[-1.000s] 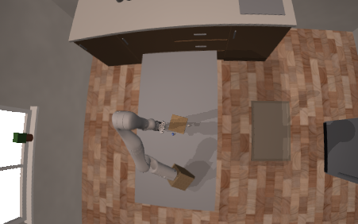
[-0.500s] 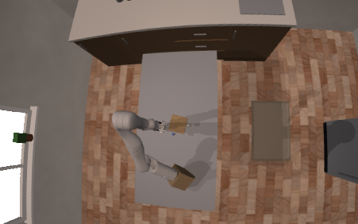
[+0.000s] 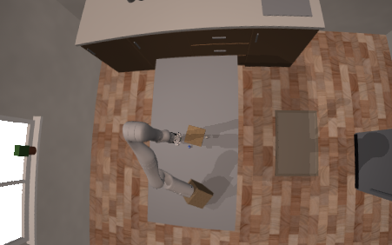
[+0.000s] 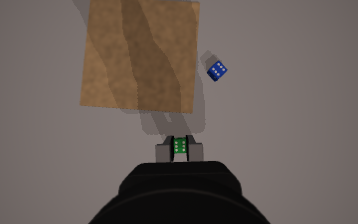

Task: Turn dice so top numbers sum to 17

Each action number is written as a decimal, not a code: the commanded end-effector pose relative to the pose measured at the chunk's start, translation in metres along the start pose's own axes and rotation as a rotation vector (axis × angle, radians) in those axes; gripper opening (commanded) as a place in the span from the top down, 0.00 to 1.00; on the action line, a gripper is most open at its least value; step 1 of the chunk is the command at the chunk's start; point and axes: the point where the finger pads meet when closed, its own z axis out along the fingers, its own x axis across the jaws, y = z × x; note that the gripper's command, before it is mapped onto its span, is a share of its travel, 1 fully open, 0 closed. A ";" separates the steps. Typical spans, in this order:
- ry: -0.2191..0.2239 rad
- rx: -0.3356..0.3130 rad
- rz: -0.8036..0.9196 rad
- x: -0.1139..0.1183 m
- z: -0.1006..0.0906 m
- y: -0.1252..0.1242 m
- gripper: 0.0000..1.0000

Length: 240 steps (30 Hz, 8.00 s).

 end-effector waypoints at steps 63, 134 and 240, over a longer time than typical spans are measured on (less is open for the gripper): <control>-0.001 0.000 0.000 0.000 -0.058 0.000 0.66; -0.001 0.000 -0.123 0.002 -0.098 -0.120 0.66; -0.001 0.000 -0.123 0.002 -0.005 -0.120 0.66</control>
